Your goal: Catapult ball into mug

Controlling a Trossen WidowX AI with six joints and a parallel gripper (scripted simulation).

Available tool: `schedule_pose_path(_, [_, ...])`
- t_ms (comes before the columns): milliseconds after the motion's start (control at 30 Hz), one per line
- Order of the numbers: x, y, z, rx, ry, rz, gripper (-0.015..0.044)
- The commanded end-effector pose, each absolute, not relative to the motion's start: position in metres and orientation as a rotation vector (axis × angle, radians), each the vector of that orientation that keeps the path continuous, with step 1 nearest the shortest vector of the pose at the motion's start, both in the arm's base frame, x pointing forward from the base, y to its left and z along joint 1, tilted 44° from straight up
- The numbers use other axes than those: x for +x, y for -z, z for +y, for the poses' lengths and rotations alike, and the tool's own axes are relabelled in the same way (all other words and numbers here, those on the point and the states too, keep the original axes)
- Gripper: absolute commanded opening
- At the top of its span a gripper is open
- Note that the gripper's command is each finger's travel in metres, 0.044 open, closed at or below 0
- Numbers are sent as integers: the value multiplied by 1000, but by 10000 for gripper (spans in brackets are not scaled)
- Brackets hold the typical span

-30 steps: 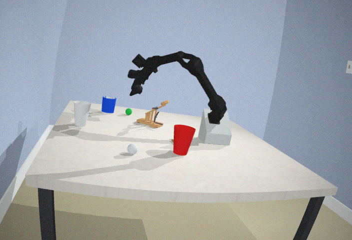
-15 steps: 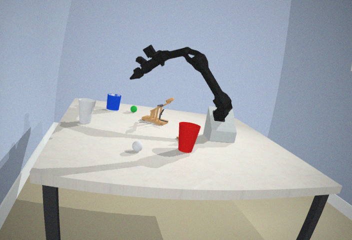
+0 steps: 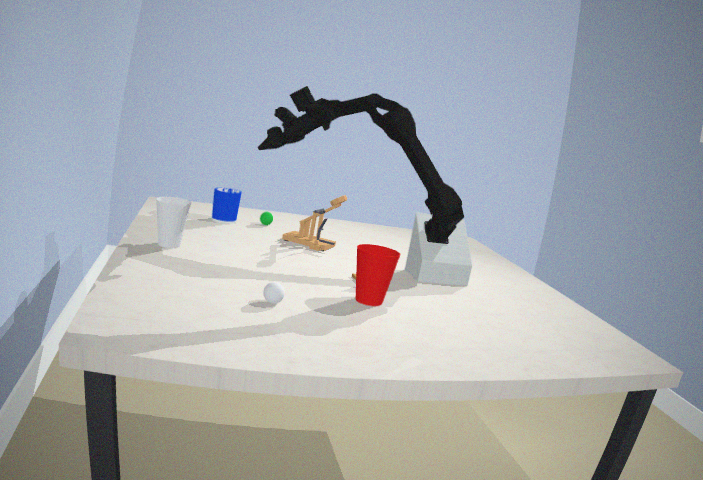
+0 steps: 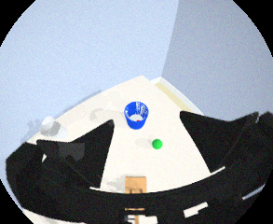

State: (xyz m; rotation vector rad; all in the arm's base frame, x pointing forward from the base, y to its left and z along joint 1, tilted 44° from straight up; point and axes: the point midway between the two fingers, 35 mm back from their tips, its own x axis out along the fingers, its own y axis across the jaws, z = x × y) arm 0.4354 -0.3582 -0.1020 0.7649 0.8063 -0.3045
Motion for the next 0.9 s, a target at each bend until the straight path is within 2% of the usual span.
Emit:
schedule_pose_path(0, [436, 101, -359, 769, 304, 800, 440])
schedule_pose_path(867, [436, 102, -359, 765, 306, 804, 440])
